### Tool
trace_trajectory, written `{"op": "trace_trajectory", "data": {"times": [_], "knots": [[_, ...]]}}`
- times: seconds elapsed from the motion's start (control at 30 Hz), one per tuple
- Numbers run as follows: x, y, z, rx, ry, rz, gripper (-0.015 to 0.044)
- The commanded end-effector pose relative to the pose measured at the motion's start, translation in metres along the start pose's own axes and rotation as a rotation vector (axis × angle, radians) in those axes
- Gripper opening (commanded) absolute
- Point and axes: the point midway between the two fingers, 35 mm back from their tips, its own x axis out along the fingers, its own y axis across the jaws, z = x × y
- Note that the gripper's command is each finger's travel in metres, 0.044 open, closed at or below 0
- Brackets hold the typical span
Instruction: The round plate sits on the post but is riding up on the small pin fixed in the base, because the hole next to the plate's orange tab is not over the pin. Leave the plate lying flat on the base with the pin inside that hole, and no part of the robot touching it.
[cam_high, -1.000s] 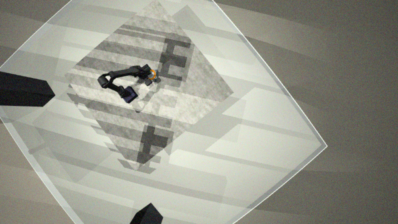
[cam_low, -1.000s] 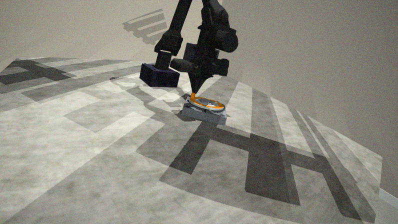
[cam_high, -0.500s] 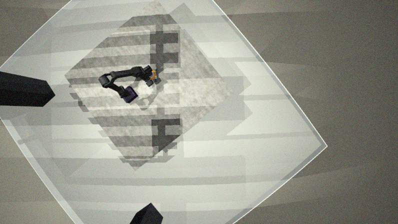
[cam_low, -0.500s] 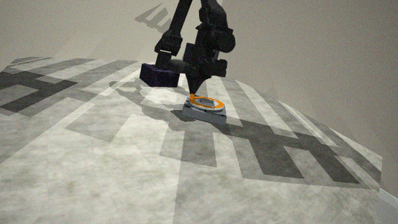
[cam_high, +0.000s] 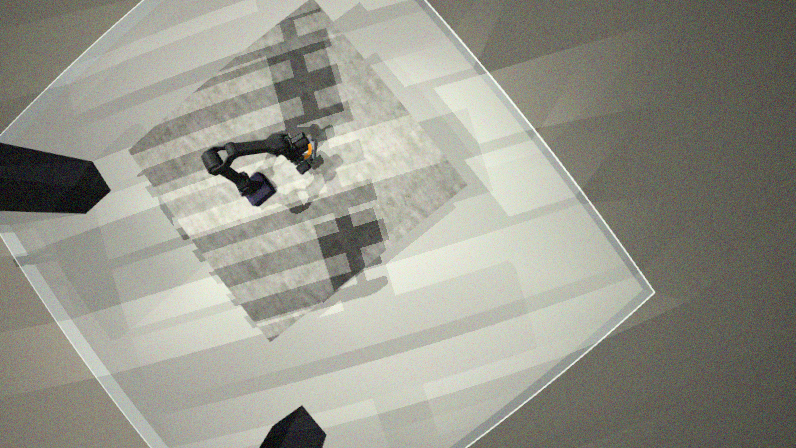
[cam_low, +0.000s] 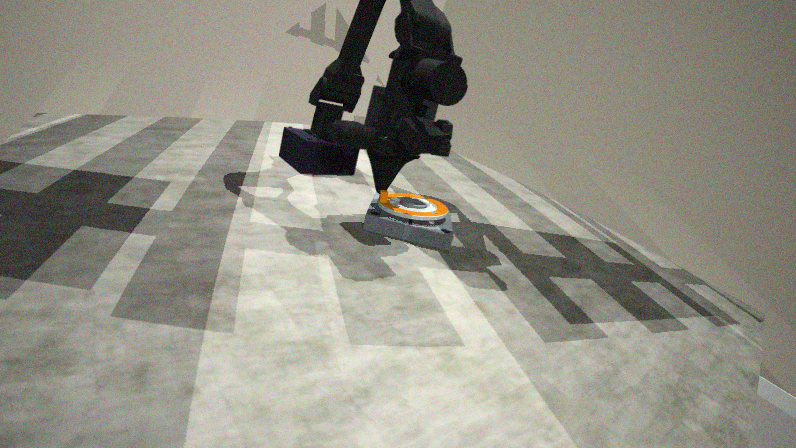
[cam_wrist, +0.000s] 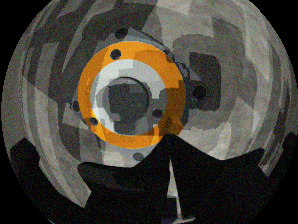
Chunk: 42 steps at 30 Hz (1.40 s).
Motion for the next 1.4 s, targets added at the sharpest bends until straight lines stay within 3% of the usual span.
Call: {"op": "trace_trajectory", "data": {"times": [0.0,1.37], "knots": [[-0.001,-0.004,0.007,-0.003,-0.009,-0.007,0.0],[-0.007,-0.01,0.051,-0.003,-0.013,-0.008,0.0]]}}
